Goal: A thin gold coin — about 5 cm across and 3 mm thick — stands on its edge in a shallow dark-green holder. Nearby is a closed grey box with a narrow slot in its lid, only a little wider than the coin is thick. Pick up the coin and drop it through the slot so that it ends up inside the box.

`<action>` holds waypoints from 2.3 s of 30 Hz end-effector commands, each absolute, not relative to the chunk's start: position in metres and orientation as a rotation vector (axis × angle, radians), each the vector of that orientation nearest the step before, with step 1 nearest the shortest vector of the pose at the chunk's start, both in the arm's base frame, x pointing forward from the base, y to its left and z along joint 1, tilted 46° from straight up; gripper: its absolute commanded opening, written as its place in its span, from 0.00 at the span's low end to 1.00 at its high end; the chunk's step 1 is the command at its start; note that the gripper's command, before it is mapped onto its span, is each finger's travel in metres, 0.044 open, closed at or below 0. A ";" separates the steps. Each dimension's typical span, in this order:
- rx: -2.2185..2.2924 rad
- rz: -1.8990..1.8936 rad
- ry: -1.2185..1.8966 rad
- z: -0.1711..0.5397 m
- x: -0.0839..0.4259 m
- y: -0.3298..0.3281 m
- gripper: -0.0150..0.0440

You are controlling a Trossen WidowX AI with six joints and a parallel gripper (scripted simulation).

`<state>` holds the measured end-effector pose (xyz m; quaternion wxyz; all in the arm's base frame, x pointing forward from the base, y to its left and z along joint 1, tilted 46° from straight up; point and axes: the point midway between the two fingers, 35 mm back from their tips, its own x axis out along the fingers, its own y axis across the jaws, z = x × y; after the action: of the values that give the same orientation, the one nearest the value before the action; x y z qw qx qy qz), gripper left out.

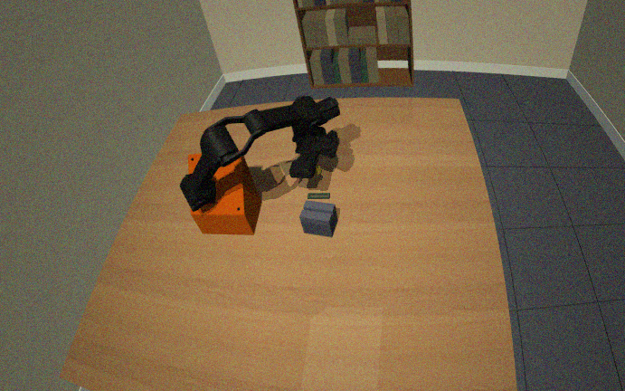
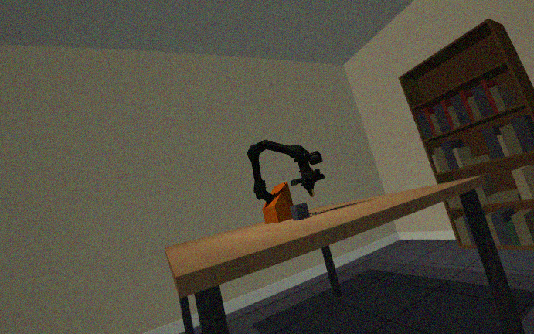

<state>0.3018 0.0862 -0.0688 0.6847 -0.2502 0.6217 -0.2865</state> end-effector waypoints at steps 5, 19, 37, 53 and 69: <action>-0.492 -0.699 1.364 -0.067 0.302 0.084 0.25; -0.490 -0.695 1.365 -0.042 0.313 0.062 0.25; -0.492 -0.697 1.364 -0.009 0.321 0.029 0.25; -0.492 -0.702 1.358 0.013 0.324 0.008 0.25; -0.492 -0.697 1.356 0.013 0.323 0.006 0.25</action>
<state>0.3249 0.0095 0.0133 0.6984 -0.2185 0.6057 -0.3125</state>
